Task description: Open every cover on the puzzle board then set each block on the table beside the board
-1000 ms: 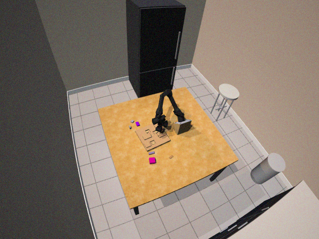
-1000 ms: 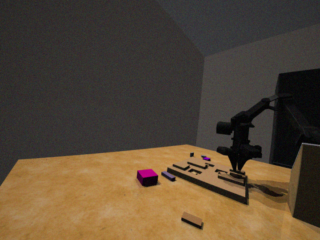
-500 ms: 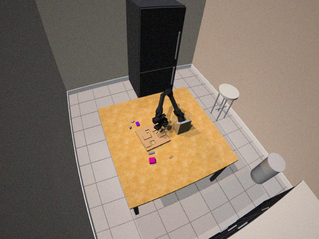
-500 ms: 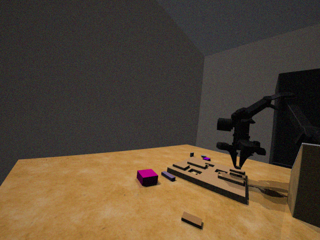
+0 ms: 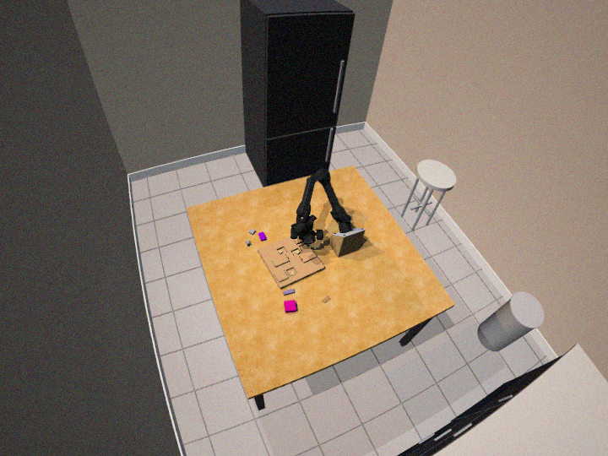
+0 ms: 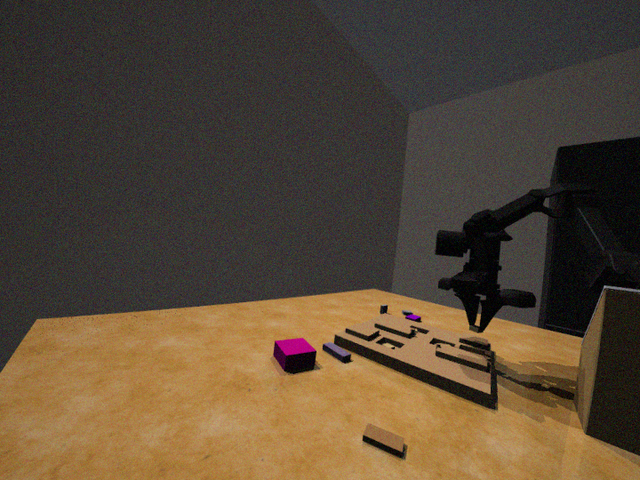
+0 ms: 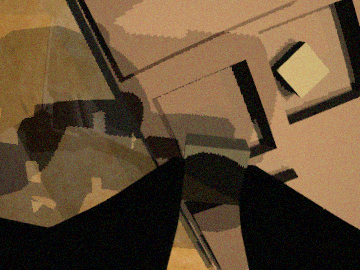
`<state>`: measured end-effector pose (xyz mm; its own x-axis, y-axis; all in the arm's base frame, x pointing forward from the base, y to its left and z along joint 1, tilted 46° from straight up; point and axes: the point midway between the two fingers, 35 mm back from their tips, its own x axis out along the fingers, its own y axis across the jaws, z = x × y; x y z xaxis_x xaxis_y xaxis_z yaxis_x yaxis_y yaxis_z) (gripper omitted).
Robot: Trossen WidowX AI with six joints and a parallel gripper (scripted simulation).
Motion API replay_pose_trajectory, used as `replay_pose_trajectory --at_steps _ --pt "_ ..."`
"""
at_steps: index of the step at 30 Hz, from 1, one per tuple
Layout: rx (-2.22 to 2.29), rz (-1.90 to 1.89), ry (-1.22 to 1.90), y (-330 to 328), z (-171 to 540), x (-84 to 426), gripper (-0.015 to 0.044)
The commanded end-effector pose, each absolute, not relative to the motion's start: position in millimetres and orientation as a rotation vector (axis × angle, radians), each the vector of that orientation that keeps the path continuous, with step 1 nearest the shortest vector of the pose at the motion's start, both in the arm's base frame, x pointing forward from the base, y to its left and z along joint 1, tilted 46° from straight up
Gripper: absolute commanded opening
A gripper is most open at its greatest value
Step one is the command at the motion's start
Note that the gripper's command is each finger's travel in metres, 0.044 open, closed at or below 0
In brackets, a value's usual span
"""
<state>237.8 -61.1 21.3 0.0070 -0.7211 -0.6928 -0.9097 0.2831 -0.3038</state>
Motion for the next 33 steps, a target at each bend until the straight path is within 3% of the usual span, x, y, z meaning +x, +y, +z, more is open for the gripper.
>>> replay_pose_trajectory --at_steps 1,18,33 --pt "-0.928 -0.325 1.599 -49.9 32.2 242.8 0.0080" --pt "-0.052 -1.075 1.124 -37.0 45.9 241.1 0.0080" --pt "-0.022 -1.085 1.110 -23.0 37.5 251.2 0.0080"
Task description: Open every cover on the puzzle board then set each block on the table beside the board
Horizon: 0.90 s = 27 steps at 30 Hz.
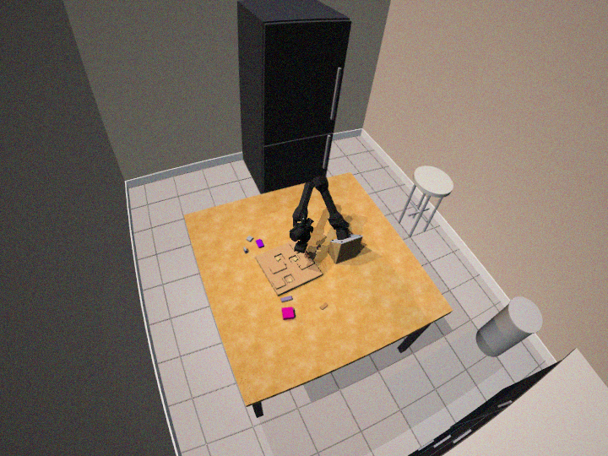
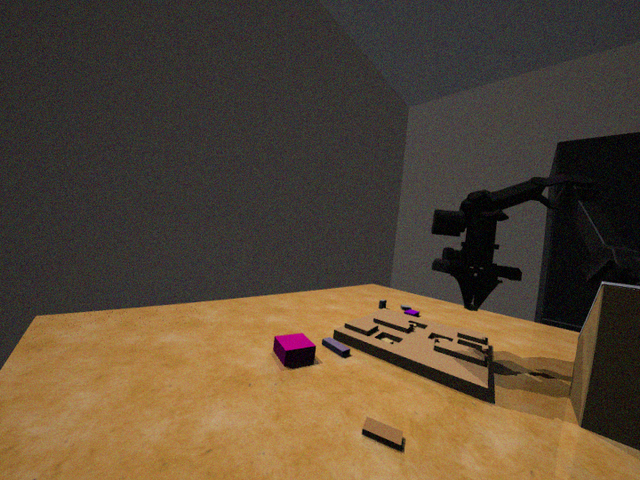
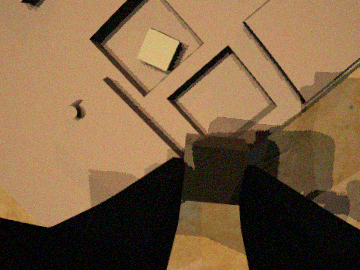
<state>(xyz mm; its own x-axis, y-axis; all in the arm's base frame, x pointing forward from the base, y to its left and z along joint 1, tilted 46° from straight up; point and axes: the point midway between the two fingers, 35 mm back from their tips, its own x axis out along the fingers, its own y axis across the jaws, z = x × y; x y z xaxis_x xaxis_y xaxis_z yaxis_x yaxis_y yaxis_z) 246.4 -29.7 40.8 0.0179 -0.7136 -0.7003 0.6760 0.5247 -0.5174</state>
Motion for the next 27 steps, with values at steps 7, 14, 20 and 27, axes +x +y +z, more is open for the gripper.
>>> replay_pose_trajectory --at_steps 7,14,20,27 --pt "-0.017 -1.078 1.114 -4.9 25.0 262.5 0.0080" --pt "-0.012 -1.072 1.117 13.9 10.9 271.8 0.0080" --pt "-0.009 -1.069 1.119 30.3 -2.4 278.1 0.0080" --pt "-0.006 -1.067 1.121 49.7 -19.3 283.3 0.0080"
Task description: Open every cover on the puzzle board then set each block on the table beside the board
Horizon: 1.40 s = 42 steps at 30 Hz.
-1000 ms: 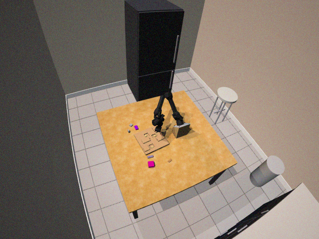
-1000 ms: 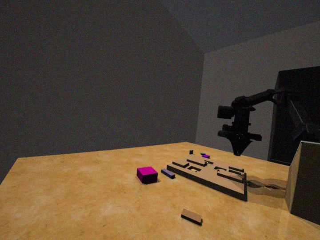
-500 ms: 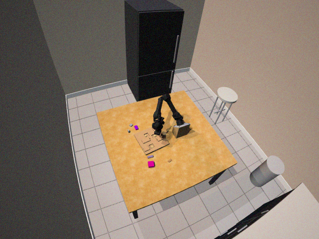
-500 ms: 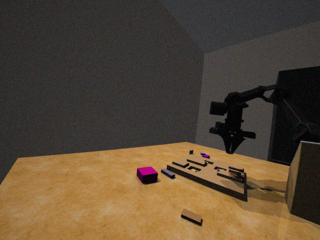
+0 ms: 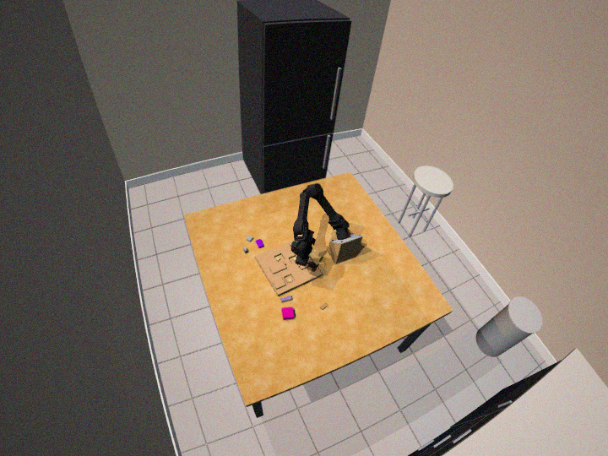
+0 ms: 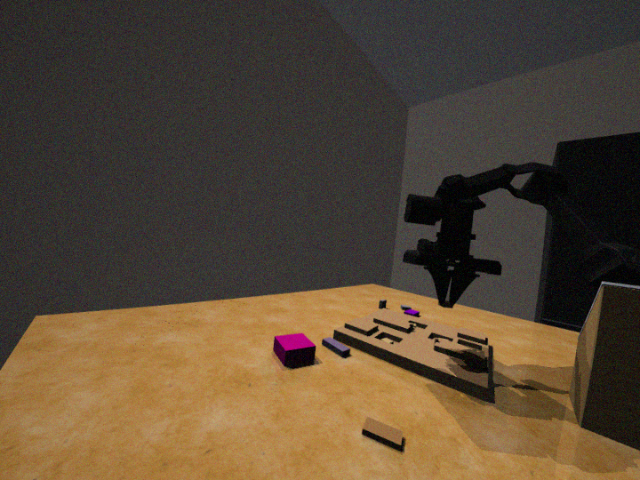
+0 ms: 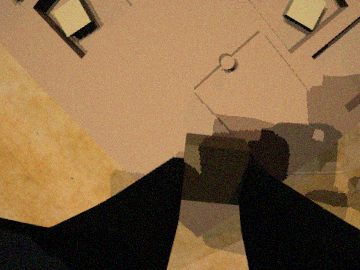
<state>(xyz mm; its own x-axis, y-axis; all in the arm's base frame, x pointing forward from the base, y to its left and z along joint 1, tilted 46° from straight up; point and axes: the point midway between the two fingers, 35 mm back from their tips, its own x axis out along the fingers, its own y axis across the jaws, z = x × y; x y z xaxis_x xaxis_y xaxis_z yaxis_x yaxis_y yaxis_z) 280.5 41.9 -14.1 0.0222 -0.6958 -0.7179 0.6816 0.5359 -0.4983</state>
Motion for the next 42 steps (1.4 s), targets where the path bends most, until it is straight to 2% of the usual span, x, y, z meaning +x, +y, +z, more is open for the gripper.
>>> replay_pose_trajectory --at_steps 1,42 --pt "-0.006 -1.066 1.121 52.4 -21.8 283.8 0.0080" --pt "-0.011 -1.082 1.110 145.0 -133.6 269.9 0.0080"
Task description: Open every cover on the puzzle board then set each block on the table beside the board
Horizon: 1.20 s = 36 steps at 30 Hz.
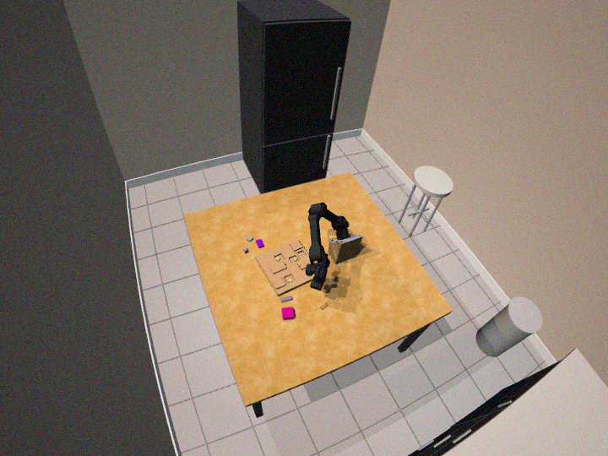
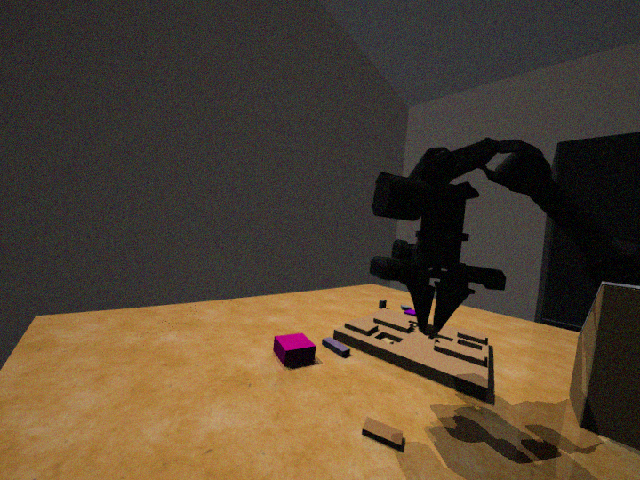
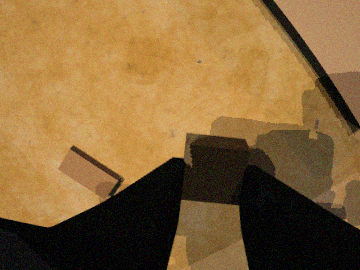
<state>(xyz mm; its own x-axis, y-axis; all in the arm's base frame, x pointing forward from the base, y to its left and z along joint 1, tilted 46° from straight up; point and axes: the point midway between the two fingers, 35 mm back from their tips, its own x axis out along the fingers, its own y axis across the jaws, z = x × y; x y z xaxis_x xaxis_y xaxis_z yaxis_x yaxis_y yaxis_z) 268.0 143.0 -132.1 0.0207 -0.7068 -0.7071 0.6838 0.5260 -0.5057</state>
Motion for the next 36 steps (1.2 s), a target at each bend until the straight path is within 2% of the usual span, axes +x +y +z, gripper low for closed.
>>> replay_pose_trajectory --at_steps 1,36 --pt "-0.011 -1.082 1.111 144.1 -134.6 270.1 0.0080" --pt "-0.011 -1.081 1.110 104.0 -177.0 275.1 0.0080"
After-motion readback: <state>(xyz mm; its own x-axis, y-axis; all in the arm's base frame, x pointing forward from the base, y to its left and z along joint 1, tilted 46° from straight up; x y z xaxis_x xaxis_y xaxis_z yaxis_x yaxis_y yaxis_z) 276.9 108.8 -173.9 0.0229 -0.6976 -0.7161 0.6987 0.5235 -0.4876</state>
